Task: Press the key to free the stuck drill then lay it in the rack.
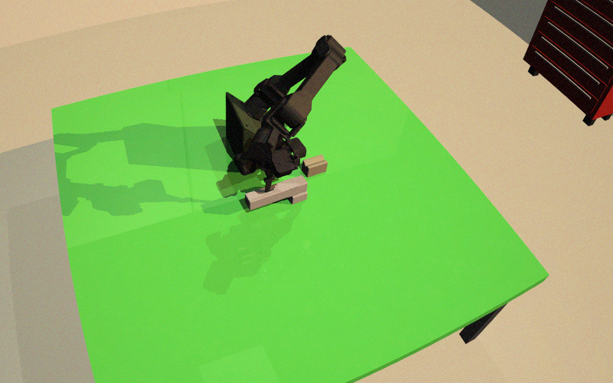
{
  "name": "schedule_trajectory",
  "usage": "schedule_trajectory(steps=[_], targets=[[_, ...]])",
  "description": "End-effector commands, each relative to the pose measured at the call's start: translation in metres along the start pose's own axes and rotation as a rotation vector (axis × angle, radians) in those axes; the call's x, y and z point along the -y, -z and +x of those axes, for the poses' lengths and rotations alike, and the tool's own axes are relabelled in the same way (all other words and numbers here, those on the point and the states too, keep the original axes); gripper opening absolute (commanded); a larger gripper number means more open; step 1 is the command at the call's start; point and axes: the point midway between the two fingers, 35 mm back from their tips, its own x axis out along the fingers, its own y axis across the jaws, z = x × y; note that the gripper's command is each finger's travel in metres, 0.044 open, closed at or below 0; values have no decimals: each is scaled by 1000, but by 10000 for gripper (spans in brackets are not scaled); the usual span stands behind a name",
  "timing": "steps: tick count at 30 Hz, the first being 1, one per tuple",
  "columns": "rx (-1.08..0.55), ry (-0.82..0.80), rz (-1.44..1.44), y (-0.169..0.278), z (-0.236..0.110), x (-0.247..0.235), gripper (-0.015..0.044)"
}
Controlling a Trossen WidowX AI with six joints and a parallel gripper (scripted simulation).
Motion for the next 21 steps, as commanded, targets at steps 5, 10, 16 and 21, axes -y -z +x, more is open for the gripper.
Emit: schedule_trajectory(steps=[5,10,16,21], targets=[[-13,-4,4,2,8,-1,0],[-13,-4,4,3,10,-1,0],[-13,-4,4,5,12,-2,0],[-13,-5,4,6,14,-2,0]])
